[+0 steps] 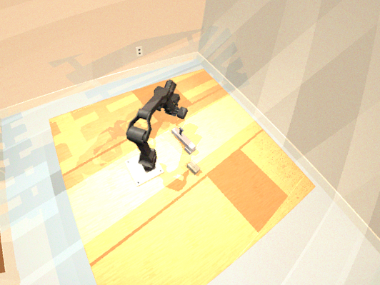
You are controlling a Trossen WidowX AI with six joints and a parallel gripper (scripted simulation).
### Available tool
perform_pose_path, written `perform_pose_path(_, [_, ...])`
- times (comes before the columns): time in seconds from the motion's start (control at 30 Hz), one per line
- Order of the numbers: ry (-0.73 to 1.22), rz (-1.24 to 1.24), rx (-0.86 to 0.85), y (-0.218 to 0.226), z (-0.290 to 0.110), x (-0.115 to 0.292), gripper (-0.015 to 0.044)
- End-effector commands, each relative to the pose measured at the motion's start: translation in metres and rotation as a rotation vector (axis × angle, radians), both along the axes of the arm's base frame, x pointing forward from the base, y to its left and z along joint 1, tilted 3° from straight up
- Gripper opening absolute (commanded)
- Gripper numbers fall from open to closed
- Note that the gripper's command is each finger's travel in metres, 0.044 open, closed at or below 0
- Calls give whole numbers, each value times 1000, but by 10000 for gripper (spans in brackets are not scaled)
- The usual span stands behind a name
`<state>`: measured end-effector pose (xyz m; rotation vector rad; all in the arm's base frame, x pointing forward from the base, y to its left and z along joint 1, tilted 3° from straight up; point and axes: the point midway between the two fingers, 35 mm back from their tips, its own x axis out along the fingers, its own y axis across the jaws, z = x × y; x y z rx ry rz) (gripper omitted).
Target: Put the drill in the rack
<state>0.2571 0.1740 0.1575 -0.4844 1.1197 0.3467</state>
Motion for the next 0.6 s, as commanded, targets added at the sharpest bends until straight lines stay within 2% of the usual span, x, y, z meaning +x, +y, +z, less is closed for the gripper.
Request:
perform_pose_path(0.0, [246, -203, -10, -56, -4, 7, 0])
perform_pose_path(0.13, [411, -345, 13, -90, -2, 3, 0])
perform_pose_path(0.57, [416, -350, 13, -91, -10, 3, 0])
